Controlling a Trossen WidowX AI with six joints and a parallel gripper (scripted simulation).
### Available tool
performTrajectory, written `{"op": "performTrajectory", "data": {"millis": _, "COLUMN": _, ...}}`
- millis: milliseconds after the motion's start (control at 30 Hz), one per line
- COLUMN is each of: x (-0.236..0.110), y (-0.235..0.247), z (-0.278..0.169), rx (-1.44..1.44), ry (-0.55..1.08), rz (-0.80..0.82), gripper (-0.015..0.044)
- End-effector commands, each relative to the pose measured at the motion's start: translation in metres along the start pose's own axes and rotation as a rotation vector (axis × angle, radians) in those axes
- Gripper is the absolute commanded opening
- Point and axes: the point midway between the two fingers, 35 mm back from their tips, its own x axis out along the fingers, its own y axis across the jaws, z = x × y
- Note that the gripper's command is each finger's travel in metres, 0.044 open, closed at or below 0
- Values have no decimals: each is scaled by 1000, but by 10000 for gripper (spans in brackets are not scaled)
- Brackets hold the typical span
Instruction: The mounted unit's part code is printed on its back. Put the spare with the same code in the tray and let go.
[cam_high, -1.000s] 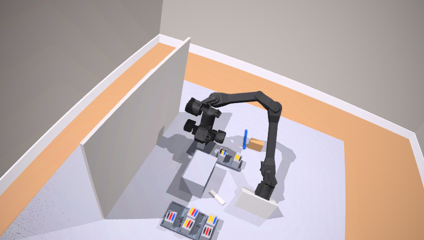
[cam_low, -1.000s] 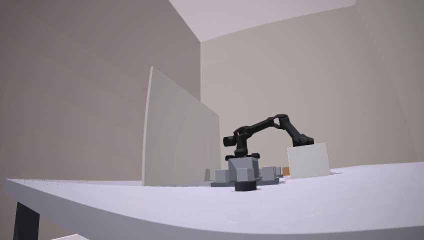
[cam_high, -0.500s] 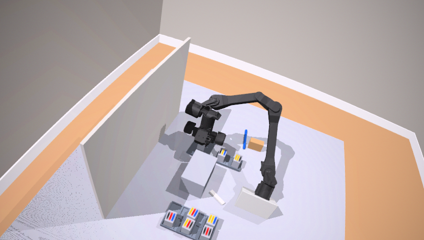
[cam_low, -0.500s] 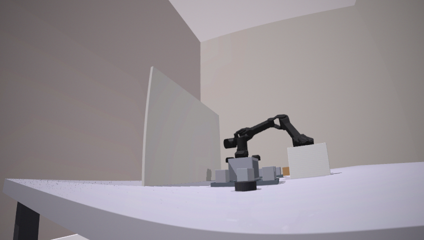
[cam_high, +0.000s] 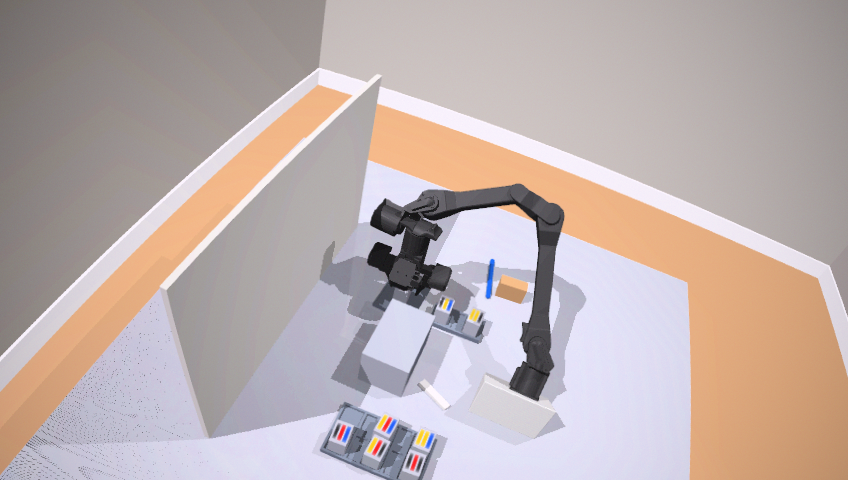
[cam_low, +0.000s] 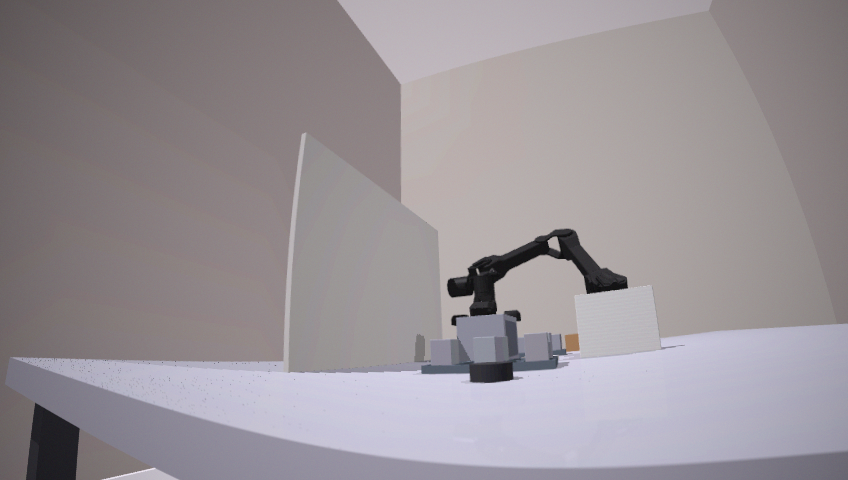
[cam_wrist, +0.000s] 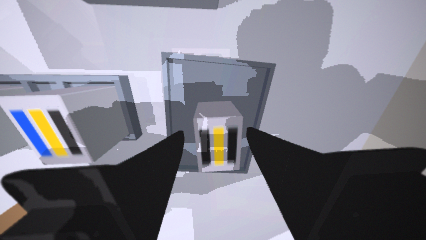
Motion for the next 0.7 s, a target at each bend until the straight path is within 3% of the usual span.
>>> {"op": "performTrajectory", "data": {"millis": 0, "x": 0, "y": 0, "z": 0, "rx": 1, "ry": 0, "rz": 1, "gripper": 394}}
{"op": "performTrajectory", "data": {"millis": 67, "x": 0, "y": 0, "z": 0, "rx": 1, "ry": 0, "rz": 1, "gripper": 440}}
{"op": "performTrajectory", "data": {"millis": 133, "x": -10, "y": -2, "z": 0, "rx": 1, "ry": -2, "rz": 0, "gripper": 440}}
{"op": "performTrajectory", "data": {"millis": 367, "x": -104, "y": 0, "z": 1, "rx": -5, "ry": 0, "rz": -1, "gripper": 440}}
{"op": "performTrajectory", "data": {"millis": 667, "x": -102, "y": -1, "z": 2, "rx": -10, "ry": 2, "rz": -14, "gripper": 440}}
